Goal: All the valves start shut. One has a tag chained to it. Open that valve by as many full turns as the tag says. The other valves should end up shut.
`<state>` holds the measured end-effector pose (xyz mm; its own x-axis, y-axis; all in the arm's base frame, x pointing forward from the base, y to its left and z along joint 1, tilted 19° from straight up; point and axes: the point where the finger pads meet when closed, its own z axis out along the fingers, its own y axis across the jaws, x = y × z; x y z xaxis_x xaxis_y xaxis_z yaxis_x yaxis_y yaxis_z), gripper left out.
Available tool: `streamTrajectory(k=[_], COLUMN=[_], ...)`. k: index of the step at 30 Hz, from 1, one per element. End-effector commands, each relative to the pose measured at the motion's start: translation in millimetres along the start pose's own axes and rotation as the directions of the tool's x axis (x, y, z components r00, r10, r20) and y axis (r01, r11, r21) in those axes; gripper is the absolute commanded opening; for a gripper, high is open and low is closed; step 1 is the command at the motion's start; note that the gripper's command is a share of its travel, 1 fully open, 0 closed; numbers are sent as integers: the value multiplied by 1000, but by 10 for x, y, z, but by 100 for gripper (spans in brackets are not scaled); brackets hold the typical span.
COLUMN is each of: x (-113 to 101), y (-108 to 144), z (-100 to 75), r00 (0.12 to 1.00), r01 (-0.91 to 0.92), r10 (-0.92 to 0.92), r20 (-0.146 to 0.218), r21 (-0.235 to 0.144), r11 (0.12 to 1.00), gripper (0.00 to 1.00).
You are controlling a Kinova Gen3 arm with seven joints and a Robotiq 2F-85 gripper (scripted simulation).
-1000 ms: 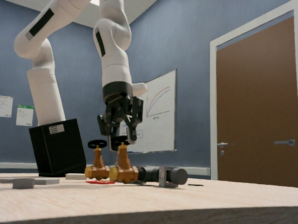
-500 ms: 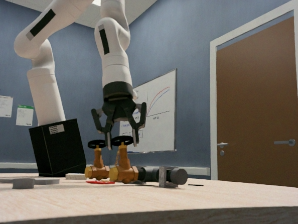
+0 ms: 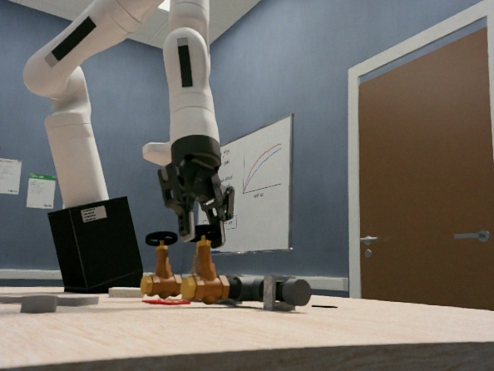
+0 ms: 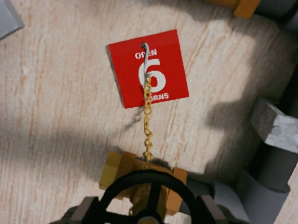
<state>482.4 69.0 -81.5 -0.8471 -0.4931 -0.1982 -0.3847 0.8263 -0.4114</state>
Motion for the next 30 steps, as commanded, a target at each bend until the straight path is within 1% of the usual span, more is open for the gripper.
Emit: streamTrajectory(k=[1, 3, 6, 10, 14, 16, 20, 24, 30], x=[-7, -7, -7, -7, -7, -7, -7, -7, -7], y=[0, 0, 0, 0, 0, 0, 0, 0, 0], z=[-3, -3, -3, -3, -3, -3, -3, -3, -3], r00=[987, 958, 891, 775, 654, 654, 550, 475, 419], r01=[164, 287, 454, 632, 756, 756, 835, 880, 908], r10=[-164, -287, -454, -632, -756, -756, -835, -880, -908], r20=[1, 2, 4, 6, 7, 7, 8, 9, 9], r21=[-11, -10, -10, -9, -8, -8, -7, -6, -5], r11=[986, 958, 891, 775, 654, 654, 550, 475, 419], gripper=[59, 59, 59, 59, 59, 59, 59, 59, 59])
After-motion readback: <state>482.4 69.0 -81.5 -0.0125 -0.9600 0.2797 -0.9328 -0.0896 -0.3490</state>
